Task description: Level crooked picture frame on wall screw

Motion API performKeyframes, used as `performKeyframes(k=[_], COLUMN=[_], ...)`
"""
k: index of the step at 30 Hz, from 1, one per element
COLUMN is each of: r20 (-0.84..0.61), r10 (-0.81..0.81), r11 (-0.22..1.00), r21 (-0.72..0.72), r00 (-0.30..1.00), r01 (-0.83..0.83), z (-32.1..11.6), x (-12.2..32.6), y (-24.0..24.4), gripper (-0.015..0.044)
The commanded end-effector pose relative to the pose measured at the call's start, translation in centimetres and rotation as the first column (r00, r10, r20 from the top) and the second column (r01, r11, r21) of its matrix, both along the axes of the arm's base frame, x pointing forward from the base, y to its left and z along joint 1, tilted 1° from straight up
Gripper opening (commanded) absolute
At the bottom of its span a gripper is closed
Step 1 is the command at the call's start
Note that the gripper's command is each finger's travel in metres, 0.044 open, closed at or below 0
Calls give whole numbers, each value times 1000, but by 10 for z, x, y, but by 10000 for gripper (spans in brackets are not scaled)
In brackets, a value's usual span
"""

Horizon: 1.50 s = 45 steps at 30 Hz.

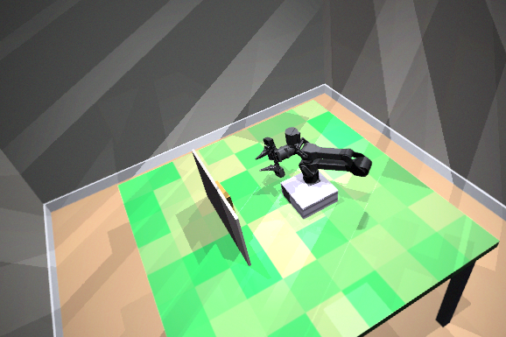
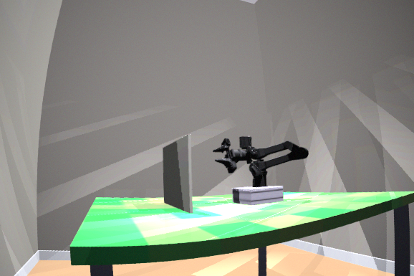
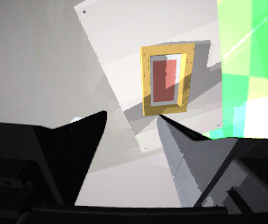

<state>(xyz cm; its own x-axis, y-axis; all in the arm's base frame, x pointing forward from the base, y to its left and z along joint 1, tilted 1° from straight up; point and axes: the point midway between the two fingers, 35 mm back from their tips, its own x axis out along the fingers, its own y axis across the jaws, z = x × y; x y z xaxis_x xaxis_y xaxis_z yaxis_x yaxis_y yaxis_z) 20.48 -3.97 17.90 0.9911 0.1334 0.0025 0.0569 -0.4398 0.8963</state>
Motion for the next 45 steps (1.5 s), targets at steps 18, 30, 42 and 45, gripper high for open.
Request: performKeyframes(k=[18,30,42,45], r20=[-2,-2,4,5], r10=[4,4,7,10], r11=[1000,1000,997,995], r21=[6,6,-75,-102], r00=[1000,1000,1000,1000], r01=[-4,-4,-7,-10], z=[-1,-1,-9,-15], x=[0,0,36,48], y=[1,1,0,3], gripper=[260,260,260,260])
